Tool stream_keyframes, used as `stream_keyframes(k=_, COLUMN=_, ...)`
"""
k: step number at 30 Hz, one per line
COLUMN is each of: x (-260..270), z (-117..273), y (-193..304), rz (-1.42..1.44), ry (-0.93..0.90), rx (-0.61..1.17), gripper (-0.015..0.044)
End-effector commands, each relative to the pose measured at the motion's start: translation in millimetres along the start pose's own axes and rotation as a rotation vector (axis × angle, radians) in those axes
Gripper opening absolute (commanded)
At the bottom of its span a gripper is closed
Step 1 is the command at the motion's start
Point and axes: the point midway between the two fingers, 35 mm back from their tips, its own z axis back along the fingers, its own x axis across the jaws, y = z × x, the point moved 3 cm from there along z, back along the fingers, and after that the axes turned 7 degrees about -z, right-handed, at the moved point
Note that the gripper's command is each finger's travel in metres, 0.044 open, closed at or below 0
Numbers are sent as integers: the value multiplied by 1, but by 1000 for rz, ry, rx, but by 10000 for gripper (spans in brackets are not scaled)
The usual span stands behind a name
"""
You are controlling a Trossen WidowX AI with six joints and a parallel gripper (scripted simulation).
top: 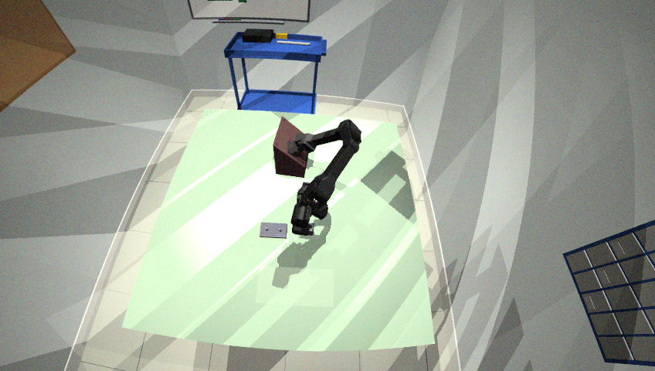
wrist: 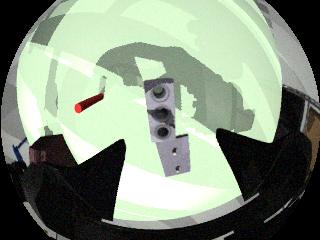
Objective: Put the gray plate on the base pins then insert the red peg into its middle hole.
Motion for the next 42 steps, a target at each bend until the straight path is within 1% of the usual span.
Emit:
stream_keyframes(k=1, x=4, z=2, y=-4, rz=-14, ry=-31, rx=-11, gripper=440)
stream_keyframes(k=2, x=4, z=-1, y=-4, rz=-14, ry=-31, rx=-11, gripper=440)
stream_keyframes(k=5, x=5, z=-30, y=-4, rz=-14, ry=-31, rx=-13, gripper=440)
stream_keyframes(k=9, x=5, z=-34, y=-4, rz=-14, ry=-31, rx=-13, gripper=440)
stream_keyframes(k=12, x=6, z=-47, y=-4, rz=-14, ry=-31, rx=-13, gripper=440)
stream_keyframes(k=42, x=6, z=-92, y=-4, rz=-15, ry=-32, rx=-14, gripper=440)
